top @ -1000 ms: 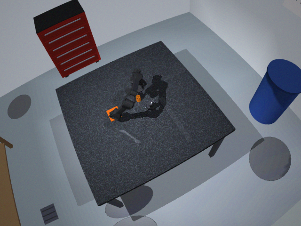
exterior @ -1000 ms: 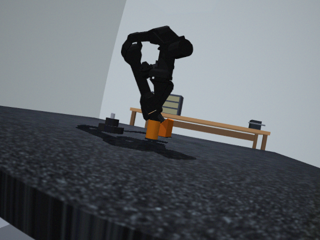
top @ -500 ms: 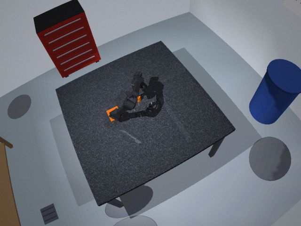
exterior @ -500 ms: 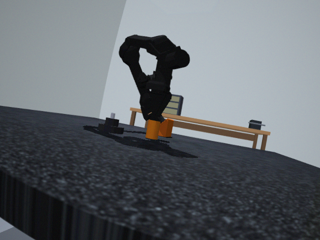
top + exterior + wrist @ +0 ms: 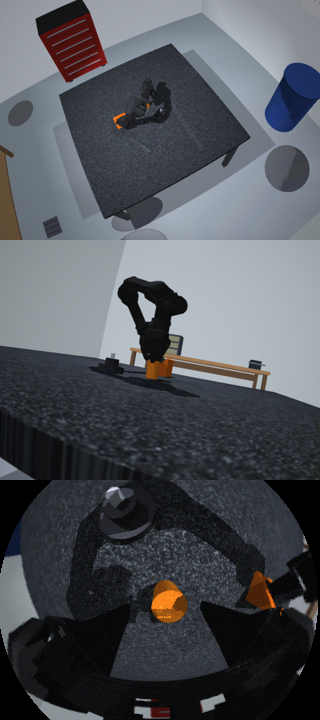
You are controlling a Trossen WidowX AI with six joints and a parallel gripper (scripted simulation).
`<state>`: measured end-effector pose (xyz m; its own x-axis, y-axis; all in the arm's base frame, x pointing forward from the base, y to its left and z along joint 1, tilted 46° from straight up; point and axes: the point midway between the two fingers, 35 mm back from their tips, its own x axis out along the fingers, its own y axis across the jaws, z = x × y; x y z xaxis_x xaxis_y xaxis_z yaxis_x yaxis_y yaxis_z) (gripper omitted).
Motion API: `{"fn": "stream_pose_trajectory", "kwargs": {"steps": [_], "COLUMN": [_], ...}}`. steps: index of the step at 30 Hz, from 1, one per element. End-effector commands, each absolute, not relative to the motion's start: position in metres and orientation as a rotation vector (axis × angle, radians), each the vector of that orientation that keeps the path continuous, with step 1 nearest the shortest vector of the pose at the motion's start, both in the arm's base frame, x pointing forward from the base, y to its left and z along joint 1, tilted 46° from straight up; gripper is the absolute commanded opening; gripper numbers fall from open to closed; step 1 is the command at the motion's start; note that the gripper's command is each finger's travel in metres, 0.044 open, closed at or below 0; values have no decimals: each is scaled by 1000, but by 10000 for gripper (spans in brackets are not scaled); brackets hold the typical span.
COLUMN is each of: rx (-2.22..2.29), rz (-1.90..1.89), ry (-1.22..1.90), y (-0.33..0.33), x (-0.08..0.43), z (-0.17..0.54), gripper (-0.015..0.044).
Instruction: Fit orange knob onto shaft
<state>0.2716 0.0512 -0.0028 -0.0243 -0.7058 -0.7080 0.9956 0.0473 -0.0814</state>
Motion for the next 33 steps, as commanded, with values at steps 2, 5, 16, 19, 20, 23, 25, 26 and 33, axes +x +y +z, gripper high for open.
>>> {"fn": "stream_pose_trajectory", "kwargs": {"steps": [2,5,16,19,20,23,25,26,33], "rx": [525,525,524,524,523,523,523,523,523], "rz": [-1472,-1472,-1473,-1473,-1473,-1473,-1473,-1473,-1473], "ry": [693,692,691,690,690,690,689,689,689], "y": [43,40,27,23,22,20,19,19,19], "x": [270,270,268,268,268,267,267,267,267], "z": [-9,-13,-25,-28,-29,-31,-31,-31,-31], "gripper": [440,440,440,440,440,440,414,387,204]}}
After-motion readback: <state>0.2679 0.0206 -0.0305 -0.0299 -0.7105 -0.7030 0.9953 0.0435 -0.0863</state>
